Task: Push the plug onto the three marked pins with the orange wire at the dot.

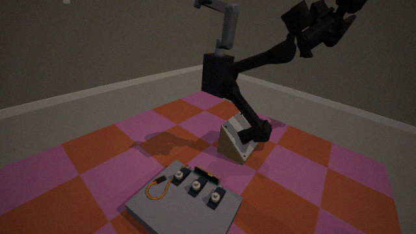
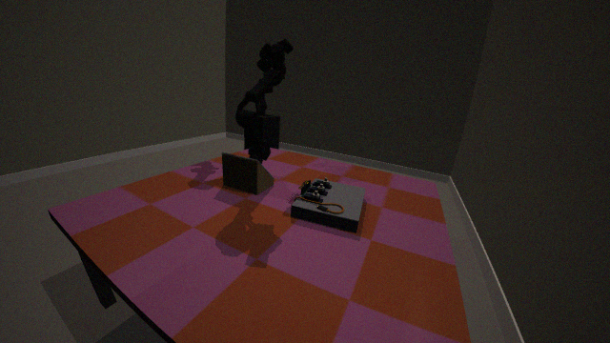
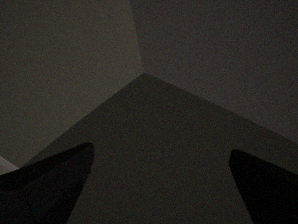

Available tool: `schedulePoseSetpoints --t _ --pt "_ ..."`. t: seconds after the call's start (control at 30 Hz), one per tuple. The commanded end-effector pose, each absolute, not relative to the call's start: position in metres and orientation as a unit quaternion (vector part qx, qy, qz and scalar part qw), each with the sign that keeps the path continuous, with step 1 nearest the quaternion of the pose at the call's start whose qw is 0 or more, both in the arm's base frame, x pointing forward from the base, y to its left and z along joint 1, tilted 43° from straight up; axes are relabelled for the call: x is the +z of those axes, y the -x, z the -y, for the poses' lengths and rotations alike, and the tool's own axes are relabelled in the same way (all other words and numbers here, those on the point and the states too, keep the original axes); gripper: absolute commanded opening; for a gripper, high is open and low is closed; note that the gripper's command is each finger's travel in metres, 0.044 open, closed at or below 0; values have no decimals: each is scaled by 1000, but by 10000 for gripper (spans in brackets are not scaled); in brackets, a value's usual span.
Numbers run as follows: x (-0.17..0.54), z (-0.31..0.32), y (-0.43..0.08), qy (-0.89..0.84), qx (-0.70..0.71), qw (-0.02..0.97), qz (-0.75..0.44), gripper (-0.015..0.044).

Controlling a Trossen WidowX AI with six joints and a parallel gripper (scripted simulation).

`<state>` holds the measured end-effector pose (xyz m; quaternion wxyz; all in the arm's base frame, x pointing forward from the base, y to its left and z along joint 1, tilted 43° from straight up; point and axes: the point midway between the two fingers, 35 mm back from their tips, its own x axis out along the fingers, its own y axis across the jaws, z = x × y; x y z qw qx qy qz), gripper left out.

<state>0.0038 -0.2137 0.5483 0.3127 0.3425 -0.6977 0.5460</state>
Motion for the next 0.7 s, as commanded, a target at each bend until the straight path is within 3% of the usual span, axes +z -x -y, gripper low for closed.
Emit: schedulePoseSetpoints --t 0.0,0.33,0.67 --pt "548 213 -4 -342 546 313 698 374" --pt "555 189 16 -312 564 340 685 115" --pt "564 143 45 -259 585 394 660 115"
